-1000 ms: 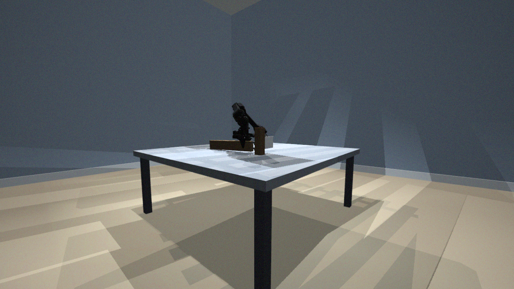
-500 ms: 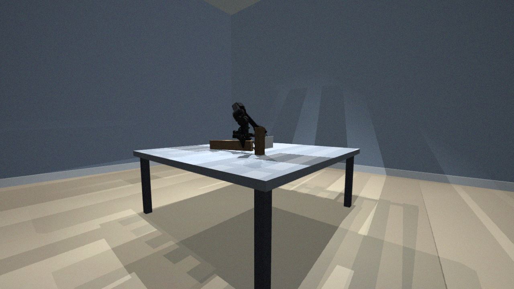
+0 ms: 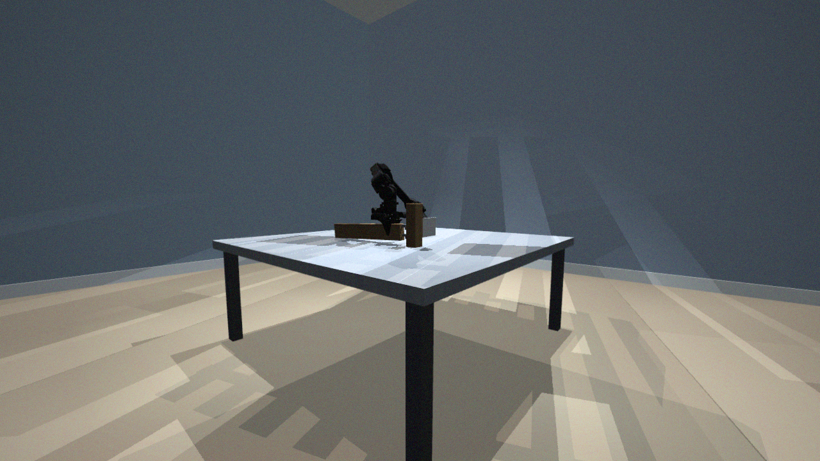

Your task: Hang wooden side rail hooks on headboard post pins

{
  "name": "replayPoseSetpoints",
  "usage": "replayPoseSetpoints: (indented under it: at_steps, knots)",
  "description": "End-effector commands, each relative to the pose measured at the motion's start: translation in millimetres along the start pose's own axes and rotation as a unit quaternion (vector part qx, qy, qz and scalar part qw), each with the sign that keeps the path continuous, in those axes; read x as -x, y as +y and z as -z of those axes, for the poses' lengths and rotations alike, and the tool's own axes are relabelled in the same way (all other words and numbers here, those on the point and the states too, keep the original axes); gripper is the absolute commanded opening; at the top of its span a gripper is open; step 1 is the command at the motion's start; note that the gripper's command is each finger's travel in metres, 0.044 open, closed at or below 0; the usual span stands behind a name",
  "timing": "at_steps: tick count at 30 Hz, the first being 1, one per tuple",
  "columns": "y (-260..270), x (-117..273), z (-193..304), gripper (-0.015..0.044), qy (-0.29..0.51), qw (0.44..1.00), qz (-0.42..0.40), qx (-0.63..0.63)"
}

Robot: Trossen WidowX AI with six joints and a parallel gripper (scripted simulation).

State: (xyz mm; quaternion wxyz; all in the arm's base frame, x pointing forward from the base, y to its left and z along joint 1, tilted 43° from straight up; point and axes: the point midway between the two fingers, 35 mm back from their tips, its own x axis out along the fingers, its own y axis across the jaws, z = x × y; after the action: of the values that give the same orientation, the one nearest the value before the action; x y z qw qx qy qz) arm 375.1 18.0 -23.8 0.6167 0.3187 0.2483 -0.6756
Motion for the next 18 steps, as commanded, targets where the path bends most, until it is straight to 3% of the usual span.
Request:
replayPoseSetpoints:
  at_steps: [1, 18]
  knots:
    - [1.0, 5.8, 1.1, 0.0, 0.004, 1.0, -0.005, -0.003]
    - [0.9, 8.6, 1.1, 0.0, 0.004, 1.0, -0.005, -0.003]
